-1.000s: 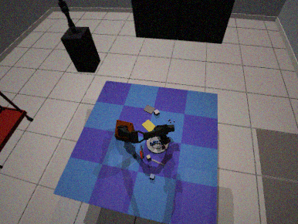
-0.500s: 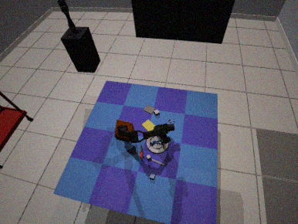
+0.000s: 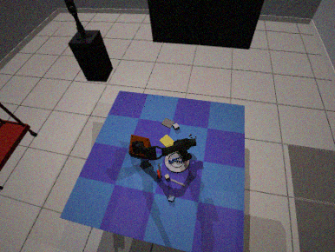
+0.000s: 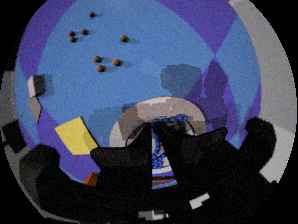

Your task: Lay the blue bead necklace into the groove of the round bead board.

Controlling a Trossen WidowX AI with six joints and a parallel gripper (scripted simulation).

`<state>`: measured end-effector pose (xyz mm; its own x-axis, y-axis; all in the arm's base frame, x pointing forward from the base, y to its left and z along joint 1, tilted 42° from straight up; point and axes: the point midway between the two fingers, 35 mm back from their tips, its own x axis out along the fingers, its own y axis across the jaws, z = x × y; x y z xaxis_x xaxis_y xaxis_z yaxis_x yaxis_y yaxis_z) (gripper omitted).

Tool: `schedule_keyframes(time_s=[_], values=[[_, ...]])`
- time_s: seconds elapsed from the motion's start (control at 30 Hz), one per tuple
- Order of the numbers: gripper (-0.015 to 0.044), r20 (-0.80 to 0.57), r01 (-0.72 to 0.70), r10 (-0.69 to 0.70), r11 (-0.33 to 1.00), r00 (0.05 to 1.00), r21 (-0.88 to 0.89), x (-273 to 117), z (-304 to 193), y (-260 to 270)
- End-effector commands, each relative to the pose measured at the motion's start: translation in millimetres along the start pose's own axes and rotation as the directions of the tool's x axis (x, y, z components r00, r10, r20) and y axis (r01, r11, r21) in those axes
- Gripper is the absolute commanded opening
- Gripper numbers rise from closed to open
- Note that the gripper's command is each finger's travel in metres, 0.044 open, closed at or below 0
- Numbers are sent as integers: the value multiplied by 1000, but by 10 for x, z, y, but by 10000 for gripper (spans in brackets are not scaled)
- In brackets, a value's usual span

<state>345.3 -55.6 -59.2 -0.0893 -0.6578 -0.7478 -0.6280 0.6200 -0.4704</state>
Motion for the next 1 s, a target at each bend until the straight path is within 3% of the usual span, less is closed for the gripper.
schedule_keyframes(time_s=[0.0,0.5,0.97], values=[[53,0,0,0,1000,1000,1,-4,0,-2],[440,0,-1,1,1000,1000,-3,-16,-2,6],[440,-2,-2,2,1000,1000,-5,-51,-4,6]])
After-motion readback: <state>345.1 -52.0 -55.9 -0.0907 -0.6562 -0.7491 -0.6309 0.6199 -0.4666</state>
